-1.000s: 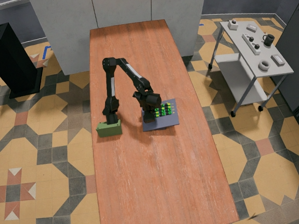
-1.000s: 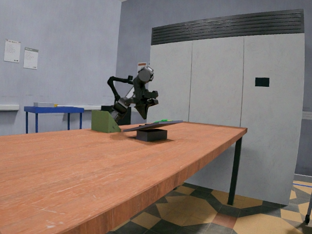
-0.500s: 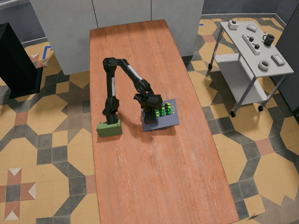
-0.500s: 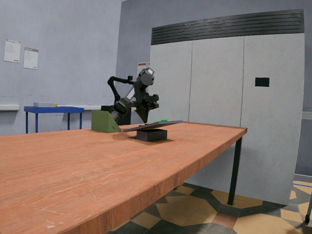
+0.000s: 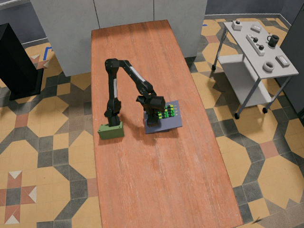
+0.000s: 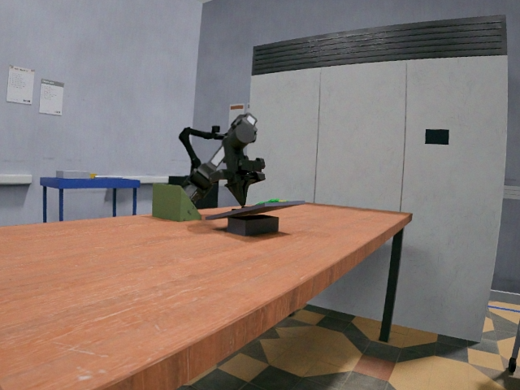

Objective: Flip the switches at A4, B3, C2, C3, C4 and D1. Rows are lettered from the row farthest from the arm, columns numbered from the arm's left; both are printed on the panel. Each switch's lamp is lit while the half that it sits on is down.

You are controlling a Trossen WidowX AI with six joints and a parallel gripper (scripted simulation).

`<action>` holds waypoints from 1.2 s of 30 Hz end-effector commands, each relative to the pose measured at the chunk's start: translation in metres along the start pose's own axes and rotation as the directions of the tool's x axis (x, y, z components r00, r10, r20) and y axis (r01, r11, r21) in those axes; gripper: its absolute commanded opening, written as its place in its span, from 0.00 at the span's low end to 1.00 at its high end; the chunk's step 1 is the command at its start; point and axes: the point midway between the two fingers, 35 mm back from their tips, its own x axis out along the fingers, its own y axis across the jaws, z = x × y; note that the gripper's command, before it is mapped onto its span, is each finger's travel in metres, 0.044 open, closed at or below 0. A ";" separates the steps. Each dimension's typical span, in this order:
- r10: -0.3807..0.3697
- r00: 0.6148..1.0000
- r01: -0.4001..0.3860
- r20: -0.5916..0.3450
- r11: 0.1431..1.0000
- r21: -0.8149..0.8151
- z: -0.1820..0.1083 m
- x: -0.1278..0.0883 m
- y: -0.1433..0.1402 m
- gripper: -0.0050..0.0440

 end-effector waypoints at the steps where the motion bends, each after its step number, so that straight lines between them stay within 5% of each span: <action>1: -0.002 1.000 0.002 0.011 1.000 -0.009 0.003 -0.002 0.001 0.00; 36: 0.005 1.000 -0.005 0.002 1.000 -0.001 0.001 0.004 0.001 0.00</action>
